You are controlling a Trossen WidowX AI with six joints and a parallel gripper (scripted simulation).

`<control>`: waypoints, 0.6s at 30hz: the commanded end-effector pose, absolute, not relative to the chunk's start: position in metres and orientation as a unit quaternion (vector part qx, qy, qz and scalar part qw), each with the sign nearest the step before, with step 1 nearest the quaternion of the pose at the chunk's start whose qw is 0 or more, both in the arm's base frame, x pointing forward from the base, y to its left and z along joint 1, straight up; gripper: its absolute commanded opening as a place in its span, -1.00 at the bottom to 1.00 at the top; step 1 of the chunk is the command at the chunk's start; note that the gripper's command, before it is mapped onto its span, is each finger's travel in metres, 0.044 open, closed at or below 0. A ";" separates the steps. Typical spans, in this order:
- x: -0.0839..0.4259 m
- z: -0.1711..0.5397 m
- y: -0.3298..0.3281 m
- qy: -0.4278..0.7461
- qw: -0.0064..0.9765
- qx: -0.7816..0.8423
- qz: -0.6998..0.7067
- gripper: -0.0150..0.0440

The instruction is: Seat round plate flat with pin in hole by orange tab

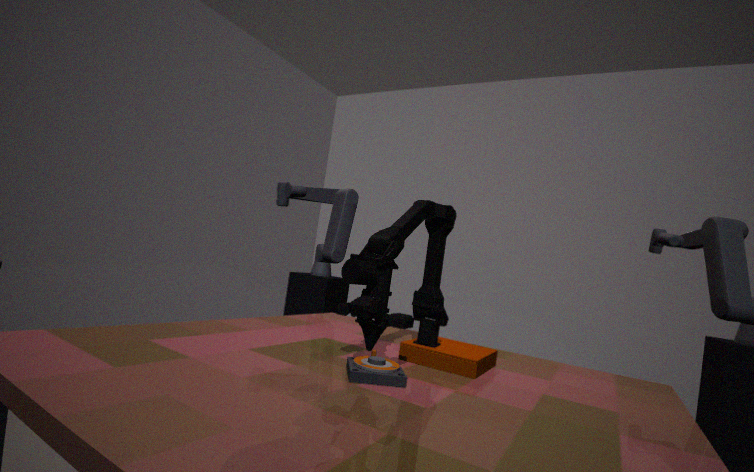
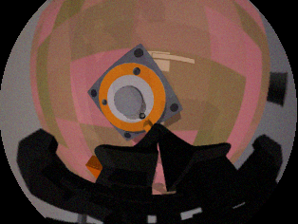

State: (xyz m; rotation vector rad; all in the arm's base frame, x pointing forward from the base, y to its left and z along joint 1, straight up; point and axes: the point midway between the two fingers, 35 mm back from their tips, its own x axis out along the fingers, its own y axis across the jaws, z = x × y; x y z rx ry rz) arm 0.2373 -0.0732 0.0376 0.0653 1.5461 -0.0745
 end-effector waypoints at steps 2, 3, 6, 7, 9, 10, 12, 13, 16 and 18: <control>0.234 0.036 -0.069 0.699 0.714 0.033 -0.033 -0.49; 0.234 0.035 -0.069 0.699 0.714 0.033 -0.033 -0.49; 0.235 0.041 -0.070 0.699 0.714 0.033 -0.033 -0.49; 0.235 0.045 -0.070 0.699 0.714 0.033 -0.033 -0.49; 0.235 0.055 -0.070 0.699 0.714 0.033 -0.033 -0.49; 0.235 0.061 -0.070 0.699 0.714 0.033 -0.033 -0.49; 0.233 0.073 -0.070 0.699 0.714 0.033 -0.033 -0.49; 0.232 0.078 -0.070 0.699 0.714 0.033 -0.033 -0.49; 0.232 0.082 -0.070 0.699 0.714 0.033 -0.033 -0.49; 0.233 0.073 -0.071 0.700 0.713 0.031 -0.034 -0.49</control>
